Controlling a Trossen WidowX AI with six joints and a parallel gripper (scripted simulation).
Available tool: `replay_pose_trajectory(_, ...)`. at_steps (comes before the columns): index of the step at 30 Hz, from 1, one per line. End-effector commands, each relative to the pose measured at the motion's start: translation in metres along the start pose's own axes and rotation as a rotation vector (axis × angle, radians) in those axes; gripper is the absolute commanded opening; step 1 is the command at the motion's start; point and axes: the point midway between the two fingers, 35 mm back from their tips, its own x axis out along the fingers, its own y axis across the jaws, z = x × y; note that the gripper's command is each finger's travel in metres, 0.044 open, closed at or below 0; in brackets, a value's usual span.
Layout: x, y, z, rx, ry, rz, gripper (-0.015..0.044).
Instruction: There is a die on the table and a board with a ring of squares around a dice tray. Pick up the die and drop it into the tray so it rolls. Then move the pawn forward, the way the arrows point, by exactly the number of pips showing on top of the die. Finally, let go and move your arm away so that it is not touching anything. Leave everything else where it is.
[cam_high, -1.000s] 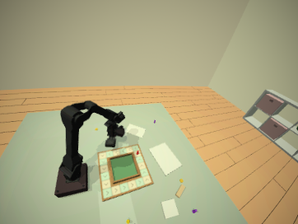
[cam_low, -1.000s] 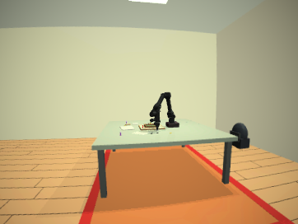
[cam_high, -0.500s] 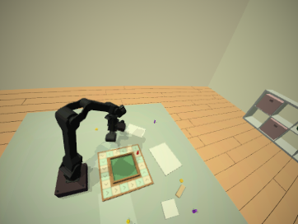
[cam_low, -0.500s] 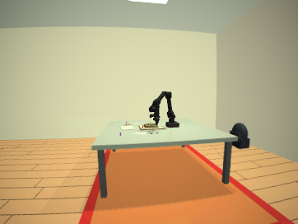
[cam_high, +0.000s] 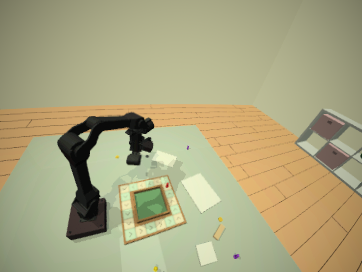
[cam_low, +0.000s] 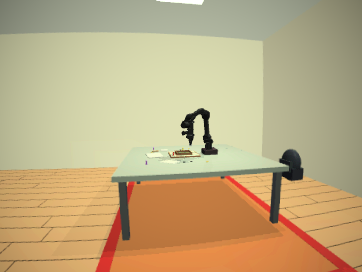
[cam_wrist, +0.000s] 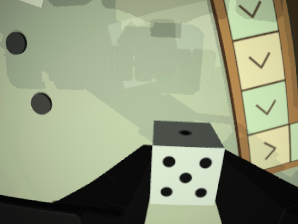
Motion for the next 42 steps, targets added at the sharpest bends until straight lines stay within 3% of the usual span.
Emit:
replay_pose_trajectory(1, -0.001, -0.008, 0.008, -0.014, 0.001, 0.001, 0.0)
replay_pose_trajectory(22, 0.019, -0.093, 0.067, -0.154, -0.002, -0.01, 0.0)
replay_pose_trajectory(42, 0.036, -0.182, 0.09, -0.283, -0.006, -0.016, 0.0)
